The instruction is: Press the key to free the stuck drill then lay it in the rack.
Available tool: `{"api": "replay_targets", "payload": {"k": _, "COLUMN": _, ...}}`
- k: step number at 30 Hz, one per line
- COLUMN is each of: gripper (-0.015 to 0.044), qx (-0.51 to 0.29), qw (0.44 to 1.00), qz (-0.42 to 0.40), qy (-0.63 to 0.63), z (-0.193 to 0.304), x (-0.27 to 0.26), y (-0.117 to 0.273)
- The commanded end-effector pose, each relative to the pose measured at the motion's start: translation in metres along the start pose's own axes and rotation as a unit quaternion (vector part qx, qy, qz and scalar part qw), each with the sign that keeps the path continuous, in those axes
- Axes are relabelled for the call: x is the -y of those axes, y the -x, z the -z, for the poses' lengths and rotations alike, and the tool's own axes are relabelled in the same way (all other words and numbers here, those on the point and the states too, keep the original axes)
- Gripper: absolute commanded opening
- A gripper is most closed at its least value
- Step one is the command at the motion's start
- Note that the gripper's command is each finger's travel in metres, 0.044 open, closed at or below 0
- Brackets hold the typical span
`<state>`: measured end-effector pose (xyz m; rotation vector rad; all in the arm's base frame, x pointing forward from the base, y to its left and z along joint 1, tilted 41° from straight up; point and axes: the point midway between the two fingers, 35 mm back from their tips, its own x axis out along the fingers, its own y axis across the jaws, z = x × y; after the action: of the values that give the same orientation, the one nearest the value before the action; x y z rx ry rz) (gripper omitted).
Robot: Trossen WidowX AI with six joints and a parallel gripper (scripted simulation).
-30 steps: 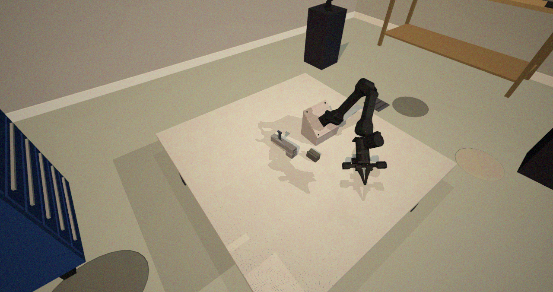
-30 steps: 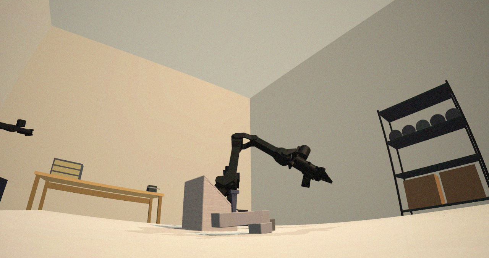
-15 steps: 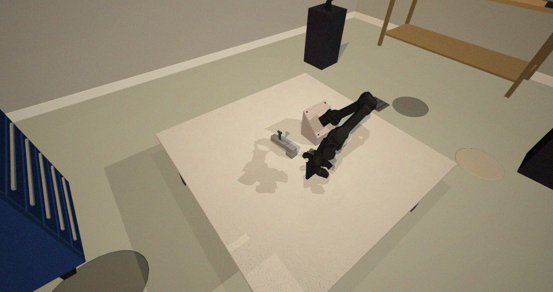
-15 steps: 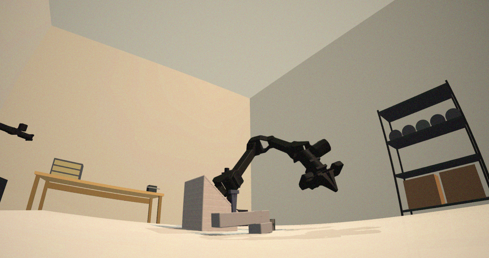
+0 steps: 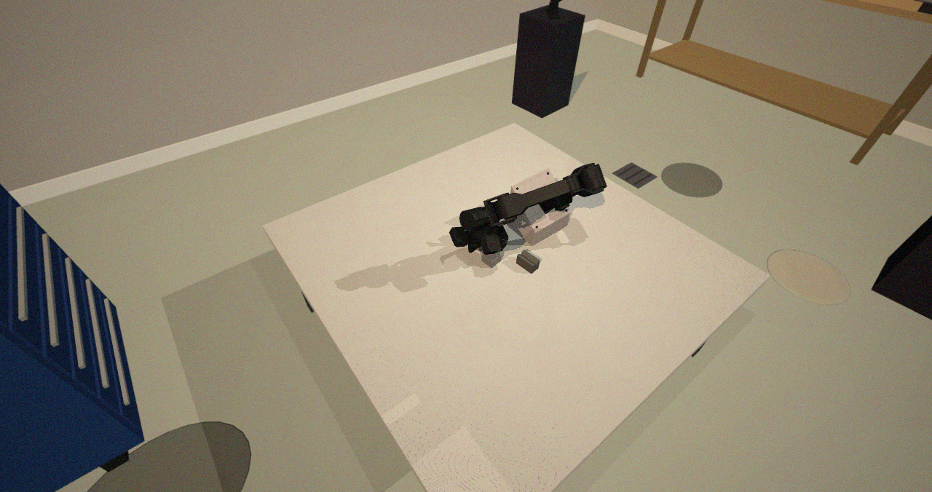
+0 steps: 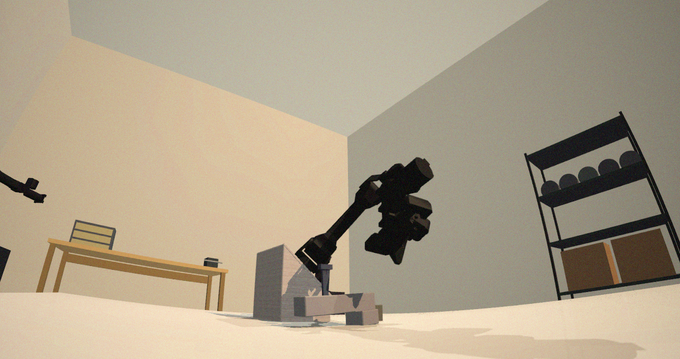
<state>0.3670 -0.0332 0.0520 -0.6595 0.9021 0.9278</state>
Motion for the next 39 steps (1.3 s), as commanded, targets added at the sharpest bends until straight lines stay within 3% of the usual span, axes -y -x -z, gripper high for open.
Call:
{"api": "replay_targets", "payload": {"k": 1, "gripper": 0.0, "qx": -0.009, "qw": 0.966, "qz": -0.077, "qy": -0.247, "z": 0.068, "x": -0.013, "y": -0.002}}
{"api": "replay_targets", "payload": {"k": 5, "gripper": 0.0, "qx": -0.011, "qw": 0.865, "qz": -0.15, "qy": -0.478, "z": 0.122, "x": -0.037, "y": 0.002}}
{"api": "replay_targets", "payload": {"k": 8, "gripper": 0.0, "qx": -0.009, "qw": 0.817, "qz": -0.175, "qy": -0.549, "z": 0.138, "x": -0.046, "y": 0.004}}
{"api": "replay_targets", "payload": {"k": 39, "gripper": 0.0, "qx": -0.009, "qw": 0.817, "qz": -0.175, "qy": -0.549, "z": 0.134, "x": -0.052, "y": -0.009}}
